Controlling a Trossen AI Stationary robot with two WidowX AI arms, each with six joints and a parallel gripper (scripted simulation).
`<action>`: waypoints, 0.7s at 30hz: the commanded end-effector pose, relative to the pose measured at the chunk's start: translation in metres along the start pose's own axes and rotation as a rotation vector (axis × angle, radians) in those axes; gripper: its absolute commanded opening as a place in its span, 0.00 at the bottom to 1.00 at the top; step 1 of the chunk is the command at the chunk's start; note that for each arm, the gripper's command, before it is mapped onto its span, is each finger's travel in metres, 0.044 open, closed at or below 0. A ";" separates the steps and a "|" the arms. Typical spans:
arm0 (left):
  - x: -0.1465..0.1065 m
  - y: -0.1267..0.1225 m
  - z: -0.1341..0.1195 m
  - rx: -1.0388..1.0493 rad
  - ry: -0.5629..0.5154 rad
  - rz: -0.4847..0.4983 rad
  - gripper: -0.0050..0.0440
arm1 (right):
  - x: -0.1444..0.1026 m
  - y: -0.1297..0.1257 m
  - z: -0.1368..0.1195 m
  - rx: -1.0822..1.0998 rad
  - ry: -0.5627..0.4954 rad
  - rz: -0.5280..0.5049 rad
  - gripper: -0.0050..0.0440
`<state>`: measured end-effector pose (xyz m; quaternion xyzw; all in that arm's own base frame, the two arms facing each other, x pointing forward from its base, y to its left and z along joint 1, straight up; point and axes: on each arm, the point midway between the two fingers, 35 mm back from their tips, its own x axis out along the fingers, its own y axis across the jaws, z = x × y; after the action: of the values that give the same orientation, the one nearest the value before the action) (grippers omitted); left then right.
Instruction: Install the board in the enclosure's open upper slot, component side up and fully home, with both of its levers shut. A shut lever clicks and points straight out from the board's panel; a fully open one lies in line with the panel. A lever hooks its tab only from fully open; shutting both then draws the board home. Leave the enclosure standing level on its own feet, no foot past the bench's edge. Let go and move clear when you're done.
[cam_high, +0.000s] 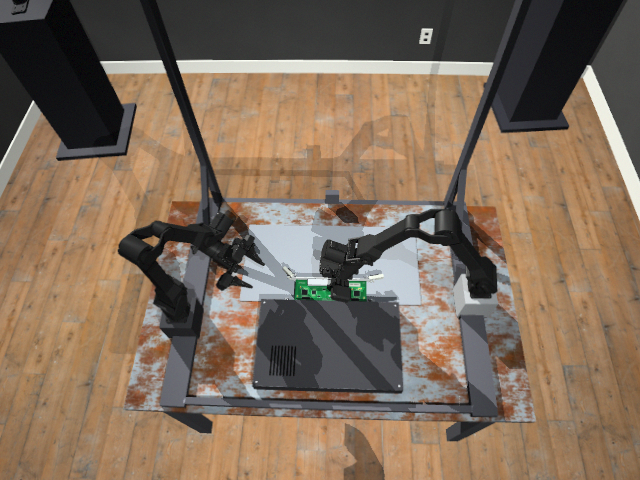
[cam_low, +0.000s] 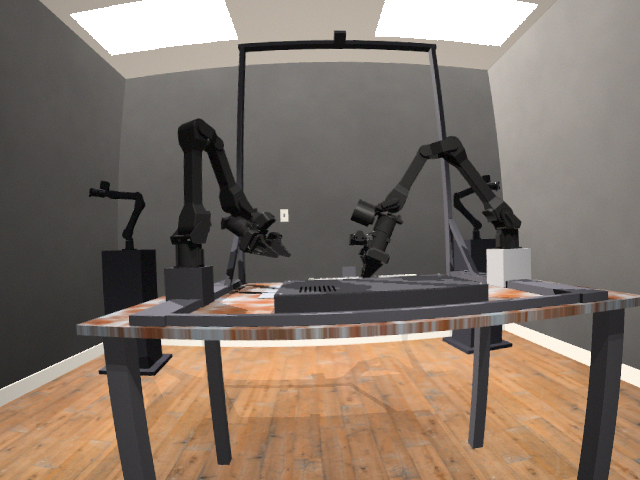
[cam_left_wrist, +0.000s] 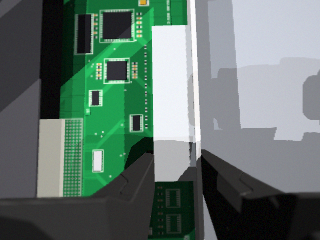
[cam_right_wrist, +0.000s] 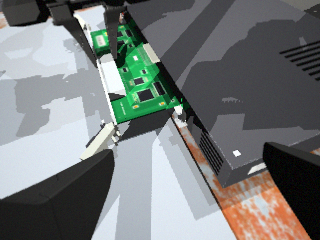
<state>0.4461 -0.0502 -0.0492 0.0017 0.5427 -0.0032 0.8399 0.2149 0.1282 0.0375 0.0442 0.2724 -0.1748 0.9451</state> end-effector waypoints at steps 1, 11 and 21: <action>-0.017 0.009 0.021 -0.006 -0.064 -0.003 0.27 | 0.010 0.001 0.001 0.006 -0.003 0.007 0.92; -0.010 0.003 0.012 -0.009 -0.045 0.005 0.27 | 0.026 0.001 0.001 0.006 -0.004 0.008 0.92; -0.011 0.001 0.015 -0.007 -0.053 0.004 0.27 | 0.028 0.003 0.004 0.014 -0.010 0.013 0.92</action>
<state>0.4453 -0.0492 -0.0499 0.0005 0.5406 -0.0017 0.8413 0.2379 0.1190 0.0228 0.0449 0.2710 -0.1746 0.9455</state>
